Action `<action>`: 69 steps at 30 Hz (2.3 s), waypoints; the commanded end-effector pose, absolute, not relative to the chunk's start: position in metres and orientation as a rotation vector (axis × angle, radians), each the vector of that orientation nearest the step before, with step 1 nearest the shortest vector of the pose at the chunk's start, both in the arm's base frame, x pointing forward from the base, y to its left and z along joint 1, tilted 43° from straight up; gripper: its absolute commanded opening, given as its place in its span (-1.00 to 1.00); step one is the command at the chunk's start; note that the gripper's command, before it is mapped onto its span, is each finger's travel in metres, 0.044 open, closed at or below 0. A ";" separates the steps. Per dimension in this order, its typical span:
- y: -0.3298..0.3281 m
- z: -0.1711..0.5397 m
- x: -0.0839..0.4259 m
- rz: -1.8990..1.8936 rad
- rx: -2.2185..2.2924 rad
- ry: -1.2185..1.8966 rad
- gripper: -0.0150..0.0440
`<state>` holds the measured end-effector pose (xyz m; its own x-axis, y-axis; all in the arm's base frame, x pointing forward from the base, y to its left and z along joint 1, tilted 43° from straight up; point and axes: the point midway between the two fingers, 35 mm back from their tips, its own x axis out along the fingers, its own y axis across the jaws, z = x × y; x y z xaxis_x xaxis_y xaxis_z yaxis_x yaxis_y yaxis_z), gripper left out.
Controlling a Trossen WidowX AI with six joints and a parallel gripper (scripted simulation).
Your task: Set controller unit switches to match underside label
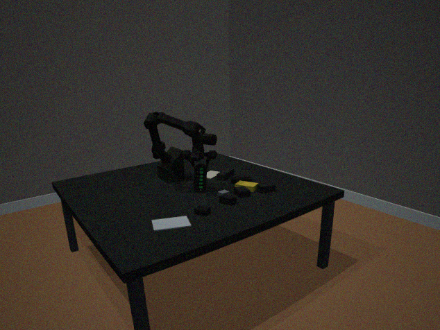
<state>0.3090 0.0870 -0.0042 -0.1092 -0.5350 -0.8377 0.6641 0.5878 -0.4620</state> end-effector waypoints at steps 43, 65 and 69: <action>0.067 0.015 0.338 -1.024 0.090 1.268 0.65; 0.058 0.022 0.350 -1.020 0.062 1.220 0.65; 0.056 0.024 0.353 -1.019 0.057 1.211 0.65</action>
